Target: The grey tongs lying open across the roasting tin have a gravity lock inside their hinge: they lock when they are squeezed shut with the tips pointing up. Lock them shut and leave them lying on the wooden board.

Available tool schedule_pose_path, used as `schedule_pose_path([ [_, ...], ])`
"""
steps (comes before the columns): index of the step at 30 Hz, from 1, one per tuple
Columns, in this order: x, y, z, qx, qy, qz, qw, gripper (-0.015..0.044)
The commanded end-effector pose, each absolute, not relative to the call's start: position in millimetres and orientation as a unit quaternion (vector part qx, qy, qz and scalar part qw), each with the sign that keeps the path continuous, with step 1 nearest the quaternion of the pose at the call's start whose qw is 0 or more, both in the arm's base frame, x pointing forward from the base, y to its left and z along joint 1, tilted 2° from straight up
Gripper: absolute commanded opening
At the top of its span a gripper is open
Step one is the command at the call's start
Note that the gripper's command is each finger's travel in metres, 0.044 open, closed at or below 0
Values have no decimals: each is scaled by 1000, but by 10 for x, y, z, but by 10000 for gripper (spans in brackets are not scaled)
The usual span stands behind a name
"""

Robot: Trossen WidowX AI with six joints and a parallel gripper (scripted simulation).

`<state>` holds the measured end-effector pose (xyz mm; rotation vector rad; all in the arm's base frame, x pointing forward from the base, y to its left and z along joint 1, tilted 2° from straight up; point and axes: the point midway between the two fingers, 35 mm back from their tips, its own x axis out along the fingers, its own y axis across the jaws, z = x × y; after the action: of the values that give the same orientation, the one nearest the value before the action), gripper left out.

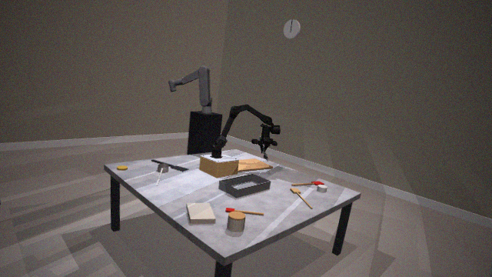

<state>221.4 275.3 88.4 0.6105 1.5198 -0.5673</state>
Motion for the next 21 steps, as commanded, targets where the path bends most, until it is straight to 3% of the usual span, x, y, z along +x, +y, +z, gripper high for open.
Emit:
schedule_pose_path([
  [1,1968,2918,914,287,663,-261,640,-150],
  [21,861,3336,959,353,635,-330,603,-150],
])
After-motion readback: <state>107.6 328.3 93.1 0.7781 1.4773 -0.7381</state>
